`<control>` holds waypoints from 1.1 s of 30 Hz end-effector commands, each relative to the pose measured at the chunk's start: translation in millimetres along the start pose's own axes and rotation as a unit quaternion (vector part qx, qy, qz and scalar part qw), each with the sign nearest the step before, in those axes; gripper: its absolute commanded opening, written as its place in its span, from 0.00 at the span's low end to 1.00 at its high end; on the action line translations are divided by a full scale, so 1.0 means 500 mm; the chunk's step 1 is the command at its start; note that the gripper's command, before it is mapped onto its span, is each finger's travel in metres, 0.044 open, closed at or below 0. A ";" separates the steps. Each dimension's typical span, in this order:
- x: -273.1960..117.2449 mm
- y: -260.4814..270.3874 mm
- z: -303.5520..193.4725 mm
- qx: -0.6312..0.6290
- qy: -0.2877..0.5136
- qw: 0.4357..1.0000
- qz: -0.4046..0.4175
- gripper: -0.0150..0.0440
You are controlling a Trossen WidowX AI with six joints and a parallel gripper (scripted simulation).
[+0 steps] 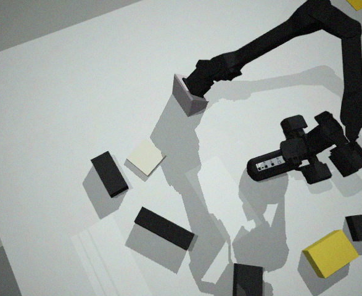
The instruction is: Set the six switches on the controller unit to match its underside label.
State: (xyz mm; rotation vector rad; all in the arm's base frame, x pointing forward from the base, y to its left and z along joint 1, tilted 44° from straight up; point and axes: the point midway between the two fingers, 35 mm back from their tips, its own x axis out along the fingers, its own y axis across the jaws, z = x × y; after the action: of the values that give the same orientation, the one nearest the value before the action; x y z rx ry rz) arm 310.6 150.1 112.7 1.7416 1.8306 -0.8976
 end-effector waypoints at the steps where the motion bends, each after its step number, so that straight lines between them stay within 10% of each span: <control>1: -0.012 0.003 0.004 0.000 0.000 1.000 0.004 0.82; 33: -0.056 0.003 0.033 0.000 -0.001 1.000 0.004 0.82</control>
State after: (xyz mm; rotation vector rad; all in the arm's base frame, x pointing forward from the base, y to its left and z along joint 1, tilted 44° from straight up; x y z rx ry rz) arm 311.5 124.6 120.8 1.7445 1.8312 -0.8944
